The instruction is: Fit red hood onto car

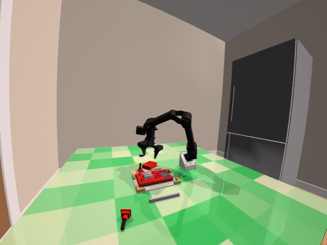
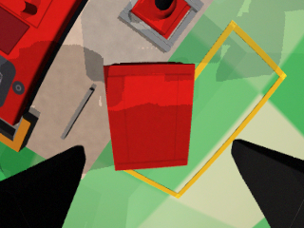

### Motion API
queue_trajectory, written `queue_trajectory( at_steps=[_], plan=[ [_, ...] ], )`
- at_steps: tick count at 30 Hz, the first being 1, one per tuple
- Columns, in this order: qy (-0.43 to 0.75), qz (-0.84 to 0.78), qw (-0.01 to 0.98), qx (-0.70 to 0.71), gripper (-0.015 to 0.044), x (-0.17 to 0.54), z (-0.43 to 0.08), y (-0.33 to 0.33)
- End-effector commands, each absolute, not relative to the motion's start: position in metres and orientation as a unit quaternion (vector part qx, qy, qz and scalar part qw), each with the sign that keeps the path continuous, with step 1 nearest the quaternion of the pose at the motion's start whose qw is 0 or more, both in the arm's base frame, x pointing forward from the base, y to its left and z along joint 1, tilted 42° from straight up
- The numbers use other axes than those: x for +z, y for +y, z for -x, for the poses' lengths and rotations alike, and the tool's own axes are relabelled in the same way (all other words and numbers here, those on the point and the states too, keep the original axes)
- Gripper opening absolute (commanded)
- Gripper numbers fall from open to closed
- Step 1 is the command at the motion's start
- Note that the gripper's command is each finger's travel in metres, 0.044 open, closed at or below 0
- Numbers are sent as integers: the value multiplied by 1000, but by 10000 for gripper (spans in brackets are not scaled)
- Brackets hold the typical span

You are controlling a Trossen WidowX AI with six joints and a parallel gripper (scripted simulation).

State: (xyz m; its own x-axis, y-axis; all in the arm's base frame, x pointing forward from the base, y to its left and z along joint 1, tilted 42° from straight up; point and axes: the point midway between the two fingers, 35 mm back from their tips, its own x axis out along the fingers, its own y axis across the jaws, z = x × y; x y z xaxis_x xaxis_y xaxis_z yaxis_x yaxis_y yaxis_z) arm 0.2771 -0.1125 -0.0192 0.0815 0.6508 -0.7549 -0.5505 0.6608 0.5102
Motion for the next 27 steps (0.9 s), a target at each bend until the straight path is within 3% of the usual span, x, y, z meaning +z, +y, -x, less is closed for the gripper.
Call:
queue_trajectory(
  at_steps=[1,27],
  plan=[
    [540,-51,733,409,440,-22,-277,-109],
    [540,-51,734,409,440,-37,-278,-96]
  ],
)
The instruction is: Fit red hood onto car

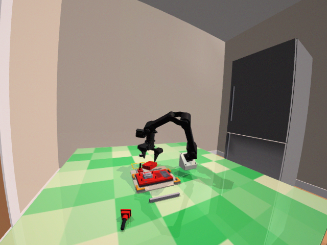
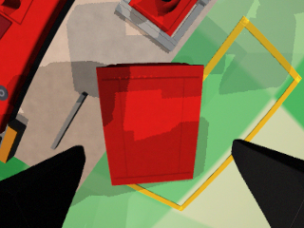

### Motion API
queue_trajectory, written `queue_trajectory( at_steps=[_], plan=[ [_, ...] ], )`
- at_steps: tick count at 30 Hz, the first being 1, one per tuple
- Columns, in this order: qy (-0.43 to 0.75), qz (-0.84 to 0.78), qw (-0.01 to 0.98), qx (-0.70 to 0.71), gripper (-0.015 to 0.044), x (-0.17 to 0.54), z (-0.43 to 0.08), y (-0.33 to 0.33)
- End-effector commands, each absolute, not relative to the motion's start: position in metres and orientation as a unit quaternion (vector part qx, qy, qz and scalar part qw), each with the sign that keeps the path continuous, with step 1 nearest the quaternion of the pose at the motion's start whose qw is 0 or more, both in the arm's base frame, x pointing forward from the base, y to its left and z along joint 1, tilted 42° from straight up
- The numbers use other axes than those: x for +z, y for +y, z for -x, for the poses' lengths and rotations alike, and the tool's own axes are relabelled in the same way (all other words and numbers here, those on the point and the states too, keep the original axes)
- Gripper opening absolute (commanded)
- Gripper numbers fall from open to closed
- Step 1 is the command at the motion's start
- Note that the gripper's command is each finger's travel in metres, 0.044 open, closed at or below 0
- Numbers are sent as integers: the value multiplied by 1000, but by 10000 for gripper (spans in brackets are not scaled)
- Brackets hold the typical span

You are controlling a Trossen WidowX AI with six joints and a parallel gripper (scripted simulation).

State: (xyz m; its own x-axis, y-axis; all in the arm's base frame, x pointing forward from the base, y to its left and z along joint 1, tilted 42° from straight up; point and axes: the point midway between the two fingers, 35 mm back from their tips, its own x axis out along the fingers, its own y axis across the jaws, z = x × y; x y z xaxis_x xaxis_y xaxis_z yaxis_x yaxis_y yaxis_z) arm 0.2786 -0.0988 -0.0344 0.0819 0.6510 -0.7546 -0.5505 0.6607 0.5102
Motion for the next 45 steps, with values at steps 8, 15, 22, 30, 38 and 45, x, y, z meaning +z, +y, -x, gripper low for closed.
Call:
queue_trajectory(
  at_steps=[8,15,22,30,38,45],
  plan=[
    [540,-51,734,410,440,-41,-278,-91],
    [540,-51,734,410,440,-44,-278,-88],
    [540,-51,734,410,440,-48,-278,-84],
    [540,-51,734,410,440,-51,-278,-80],
    [540,-51,734,410,440,-53,-278,-78],
    [540,-51,734,410,440,-56,-278,-76]
  ],
)
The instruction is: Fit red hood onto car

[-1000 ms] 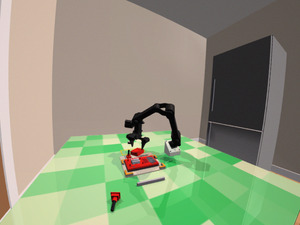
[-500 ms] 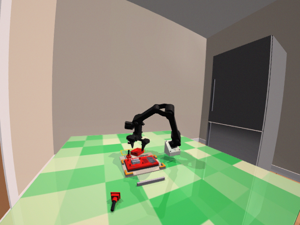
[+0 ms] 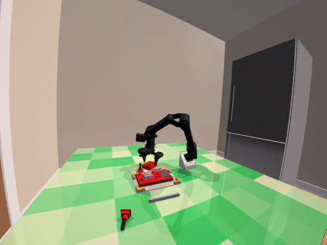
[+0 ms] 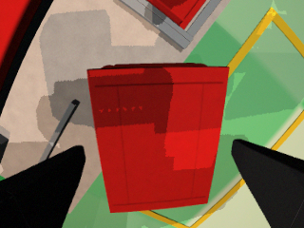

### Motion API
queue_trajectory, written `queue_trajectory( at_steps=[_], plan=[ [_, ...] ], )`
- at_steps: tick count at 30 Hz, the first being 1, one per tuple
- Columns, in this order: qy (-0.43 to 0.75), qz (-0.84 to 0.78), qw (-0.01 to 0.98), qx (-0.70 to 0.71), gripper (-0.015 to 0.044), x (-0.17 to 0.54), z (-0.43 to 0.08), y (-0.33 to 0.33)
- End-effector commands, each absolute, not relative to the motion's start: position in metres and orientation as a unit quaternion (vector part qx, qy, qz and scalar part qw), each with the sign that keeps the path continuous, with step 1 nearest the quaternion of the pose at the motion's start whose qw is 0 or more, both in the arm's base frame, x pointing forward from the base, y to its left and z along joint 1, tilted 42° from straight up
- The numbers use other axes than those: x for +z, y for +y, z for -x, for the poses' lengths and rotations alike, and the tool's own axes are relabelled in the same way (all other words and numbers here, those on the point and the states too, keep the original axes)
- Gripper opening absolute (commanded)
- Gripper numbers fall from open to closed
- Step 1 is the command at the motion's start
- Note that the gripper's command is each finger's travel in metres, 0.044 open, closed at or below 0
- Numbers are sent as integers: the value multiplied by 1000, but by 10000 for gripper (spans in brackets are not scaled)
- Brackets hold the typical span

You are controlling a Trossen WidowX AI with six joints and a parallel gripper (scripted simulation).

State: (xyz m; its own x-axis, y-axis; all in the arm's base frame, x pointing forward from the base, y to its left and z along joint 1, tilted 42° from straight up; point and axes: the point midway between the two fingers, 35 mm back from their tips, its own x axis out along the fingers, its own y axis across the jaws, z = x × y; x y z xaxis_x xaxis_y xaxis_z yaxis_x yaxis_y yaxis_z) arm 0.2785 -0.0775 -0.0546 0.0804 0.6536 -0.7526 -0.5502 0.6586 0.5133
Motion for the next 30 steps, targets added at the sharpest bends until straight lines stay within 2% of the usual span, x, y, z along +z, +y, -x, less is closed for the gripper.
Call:
queue_trajectory(
  at_steps=[1,27,30],
  plan=[
    [540,-51,734,410,440,-56,-278,-75],
    [539,-52,734,410,440,-66,-279,-67],
    [540,-48,733,410,361,-64,-280,-69]
  ],
)
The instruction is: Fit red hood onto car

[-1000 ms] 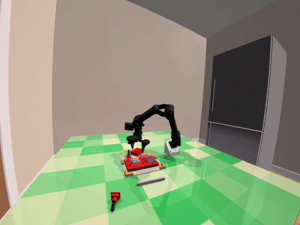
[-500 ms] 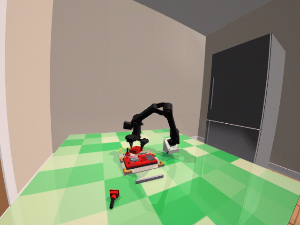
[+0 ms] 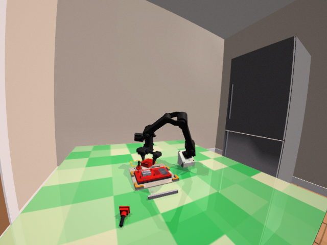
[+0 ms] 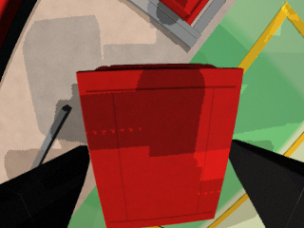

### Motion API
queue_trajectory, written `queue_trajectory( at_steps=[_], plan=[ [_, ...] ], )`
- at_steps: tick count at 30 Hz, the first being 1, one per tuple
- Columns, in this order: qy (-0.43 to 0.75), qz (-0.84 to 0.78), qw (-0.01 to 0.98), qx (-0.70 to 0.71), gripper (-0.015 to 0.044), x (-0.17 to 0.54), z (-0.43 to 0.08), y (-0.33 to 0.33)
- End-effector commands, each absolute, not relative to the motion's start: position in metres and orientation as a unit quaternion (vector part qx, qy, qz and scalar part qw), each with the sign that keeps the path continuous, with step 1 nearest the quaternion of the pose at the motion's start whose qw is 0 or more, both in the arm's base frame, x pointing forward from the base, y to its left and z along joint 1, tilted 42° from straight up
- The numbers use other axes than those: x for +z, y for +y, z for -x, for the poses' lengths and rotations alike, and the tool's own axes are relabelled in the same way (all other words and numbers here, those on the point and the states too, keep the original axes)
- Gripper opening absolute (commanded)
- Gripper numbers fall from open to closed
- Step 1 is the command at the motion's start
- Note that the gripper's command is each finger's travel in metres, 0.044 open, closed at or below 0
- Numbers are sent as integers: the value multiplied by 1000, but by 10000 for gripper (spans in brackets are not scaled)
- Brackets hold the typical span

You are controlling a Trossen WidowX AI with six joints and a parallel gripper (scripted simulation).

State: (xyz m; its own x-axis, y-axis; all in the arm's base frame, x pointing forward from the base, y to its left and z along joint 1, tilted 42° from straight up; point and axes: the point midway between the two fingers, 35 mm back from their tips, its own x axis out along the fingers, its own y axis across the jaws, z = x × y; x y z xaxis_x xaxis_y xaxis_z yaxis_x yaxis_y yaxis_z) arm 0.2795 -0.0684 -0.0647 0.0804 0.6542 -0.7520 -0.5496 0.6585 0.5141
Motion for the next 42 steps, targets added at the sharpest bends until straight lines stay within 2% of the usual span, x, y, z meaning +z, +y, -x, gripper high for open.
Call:
queue_trajectory(
  at_steps=[1,10,20,21,42],
  plan=[
    [540,-48,733,410,335,-64,-280,-69],
    [540,-48,733,410,275,-64,-280,-69],
    [540,-49,733,410,12,-56,-278,-77],
    [540,-49,733,410,0,-54,-278,-78],
    [541,-48,733,409,0,-3,-273,-123]
  ],
)
